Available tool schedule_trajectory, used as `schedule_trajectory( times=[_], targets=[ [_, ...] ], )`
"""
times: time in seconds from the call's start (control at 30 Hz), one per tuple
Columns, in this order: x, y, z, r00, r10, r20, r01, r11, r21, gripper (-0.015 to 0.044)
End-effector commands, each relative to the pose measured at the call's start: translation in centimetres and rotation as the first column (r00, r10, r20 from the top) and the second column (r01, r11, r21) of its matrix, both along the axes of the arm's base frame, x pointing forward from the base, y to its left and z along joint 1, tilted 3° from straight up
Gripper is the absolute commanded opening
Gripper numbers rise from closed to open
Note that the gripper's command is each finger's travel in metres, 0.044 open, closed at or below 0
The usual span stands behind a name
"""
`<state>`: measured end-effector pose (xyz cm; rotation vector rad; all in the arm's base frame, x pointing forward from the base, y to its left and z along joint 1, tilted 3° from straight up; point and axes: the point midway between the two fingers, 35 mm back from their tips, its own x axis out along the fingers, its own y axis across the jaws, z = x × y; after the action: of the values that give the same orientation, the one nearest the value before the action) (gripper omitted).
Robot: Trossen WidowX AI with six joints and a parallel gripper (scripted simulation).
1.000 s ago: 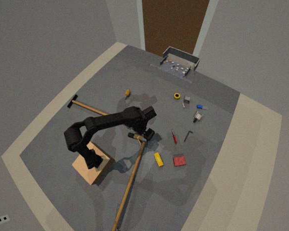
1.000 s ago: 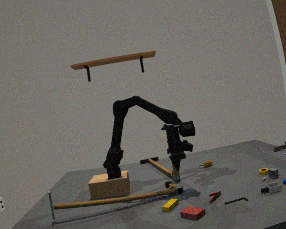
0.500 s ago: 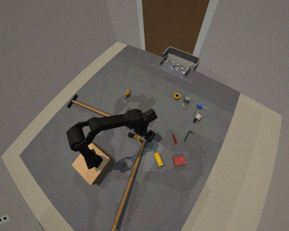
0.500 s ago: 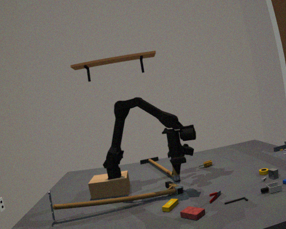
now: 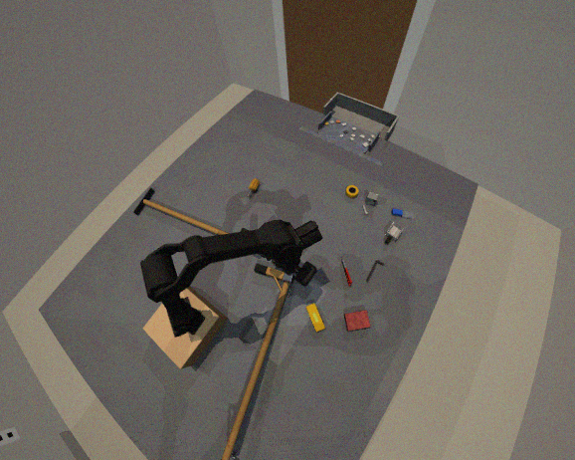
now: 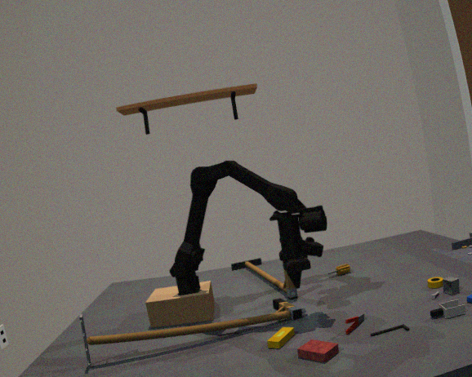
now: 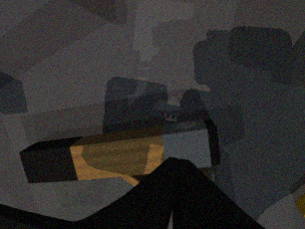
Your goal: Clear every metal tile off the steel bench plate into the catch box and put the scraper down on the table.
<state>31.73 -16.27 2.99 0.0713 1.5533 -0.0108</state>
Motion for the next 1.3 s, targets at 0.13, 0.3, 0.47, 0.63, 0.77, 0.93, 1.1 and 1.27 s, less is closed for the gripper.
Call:
schedule_trajectory(
  times=[0.13,0.3,0.47,0.63,0.77,0.93,1.1,1.27],
  targets=[
    [0.0,-1.1,-0.2,1.000,0.005,-0.008,-0.005,1.000,-0.001,0.0000],
    [0.1,-1.9,-0.2,1.000,0.005,-0.007,-0.005,1.000,-0.001,0.0000],
    [0.2,-2.7,-0.2,1.000,0.005,-0.007,-0.005,1.000,-0.002,0.0000],
    [0.2,-3.5,-0.2,1.000,0.005,-0.007,-0.005,1.000,-0.003,0.0000],
    [0.2,-4.1,-0.2,1.000,0.005,-0.007,-0.005,1.000,-0.003,0.0000],
    [0.2,-4.9,-0.2,1.000,0.005,-0.008,-0.005,1.000,-0.004,0.0000],
    [0.1,-5.7,-0.3,1.000,0.005,-0.008,-0.005,1.000,-0.004,0.0000],
    [0.1,-6.5,-0.3,1.000,0.005,-0.008,-0.005,1.000,-0.005,0.0000]
  ],
)
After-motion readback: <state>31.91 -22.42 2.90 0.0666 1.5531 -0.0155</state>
